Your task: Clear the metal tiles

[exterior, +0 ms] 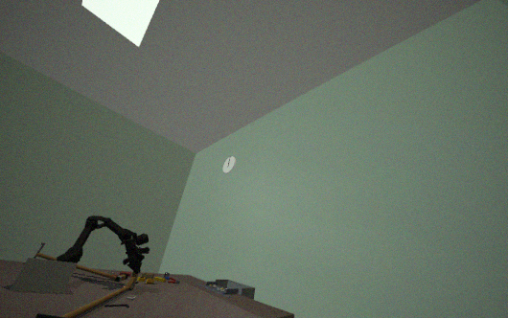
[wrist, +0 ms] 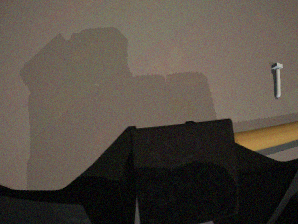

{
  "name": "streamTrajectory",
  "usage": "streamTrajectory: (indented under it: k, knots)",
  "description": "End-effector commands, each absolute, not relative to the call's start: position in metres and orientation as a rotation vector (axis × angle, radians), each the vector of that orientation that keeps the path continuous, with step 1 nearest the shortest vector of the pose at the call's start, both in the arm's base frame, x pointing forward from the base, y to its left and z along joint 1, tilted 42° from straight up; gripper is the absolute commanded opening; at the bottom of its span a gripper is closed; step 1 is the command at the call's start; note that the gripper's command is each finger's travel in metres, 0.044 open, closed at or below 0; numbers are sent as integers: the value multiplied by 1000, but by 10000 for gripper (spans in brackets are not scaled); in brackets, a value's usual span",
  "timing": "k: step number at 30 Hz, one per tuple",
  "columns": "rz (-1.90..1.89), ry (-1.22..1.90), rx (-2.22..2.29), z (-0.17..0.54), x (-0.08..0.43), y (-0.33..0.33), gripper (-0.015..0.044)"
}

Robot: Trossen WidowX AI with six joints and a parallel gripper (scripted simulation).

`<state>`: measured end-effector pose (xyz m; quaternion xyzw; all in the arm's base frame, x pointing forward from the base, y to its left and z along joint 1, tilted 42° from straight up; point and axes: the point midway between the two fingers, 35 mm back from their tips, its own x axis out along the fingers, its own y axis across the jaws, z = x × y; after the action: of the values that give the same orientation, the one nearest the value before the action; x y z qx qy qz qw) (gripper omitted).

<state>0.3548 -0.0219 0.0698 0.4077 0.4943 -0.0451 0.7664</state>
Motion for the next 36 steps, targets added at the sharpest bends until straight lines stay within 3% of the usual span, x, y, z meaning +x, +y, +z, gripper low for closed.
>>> streamTrajectory:
  k: [1, 7, 24, 36]
  knots:
    - [-100, 1057, 887, 72, 350, -24, 0]
    - [-97, 1056, 886, 70, 350, -23, 0]
    - [-98, 1068, 884, 77, 351, -31, 440]
    - [-94, 1050, 880, 112, 354, -64, 440]
